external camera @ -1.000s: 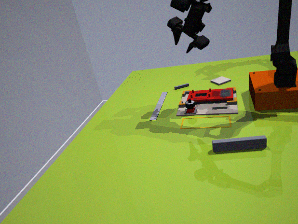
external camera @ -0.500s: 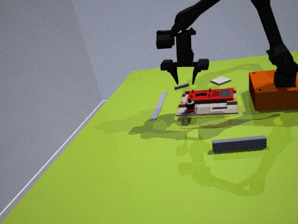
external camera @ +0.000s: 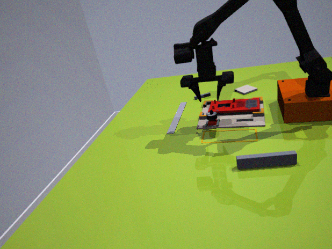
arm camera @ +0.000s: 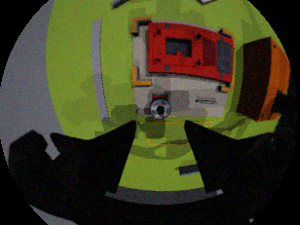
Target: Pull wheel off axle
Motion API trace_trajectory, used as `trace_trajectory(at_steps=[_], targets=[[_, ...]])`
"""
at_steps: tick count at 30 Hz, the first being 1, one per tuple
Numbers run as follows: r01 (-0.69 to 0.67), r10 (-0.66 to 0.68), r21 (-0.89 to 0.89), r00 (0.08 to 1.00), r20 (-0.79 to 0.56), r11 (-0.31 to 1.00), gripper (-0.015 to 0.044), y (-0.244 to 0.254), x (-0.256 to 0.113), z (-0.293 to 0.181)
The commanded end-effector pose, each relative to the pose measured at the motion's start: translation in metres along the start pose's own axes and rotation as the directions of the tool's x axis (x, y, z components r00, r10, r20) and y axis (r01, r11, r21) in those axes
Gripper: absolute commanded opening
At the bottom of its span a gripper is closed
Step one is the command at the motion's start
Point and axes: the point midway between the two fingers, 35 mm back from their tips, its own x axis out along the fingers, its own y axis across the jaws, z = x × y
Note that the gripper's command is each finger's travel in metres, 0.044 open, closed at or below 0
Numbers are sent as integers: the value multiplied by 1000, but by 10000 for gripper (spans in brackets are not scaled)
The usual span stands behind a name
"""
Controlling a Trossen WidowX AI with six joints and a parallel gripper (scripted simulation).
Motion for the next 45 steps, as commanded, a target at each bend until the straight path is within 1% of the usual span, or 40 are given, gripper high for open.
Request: trace_trajectory(at_steps=[1, 6, 11, 13, 25, 31, 32, 45], targets=[[17, -17, -5, 1000, -2, 1000, 300, -2, 26, 0], [17, -17, -5, 1000, -2, 1000, 300, -3, 60, 0], [17, -17, -5, 1000, -2, 1000, 300, -3, 65, 0], [27, -27, -5, 1000, 2, 1000, 247, -5, 63, 1], [27, -27, -5, 1000, 2, 1000, 168, -5, 63, 1], [27, -27, -5, 1000, 2, 1000, 10, -5, 62, 1], [27, -27, -5, 1000, 2, 1000, 0, -5, 62, 1], [26, -26, -5, 1000, 1, 1000, 0, -4, 57, 1]])
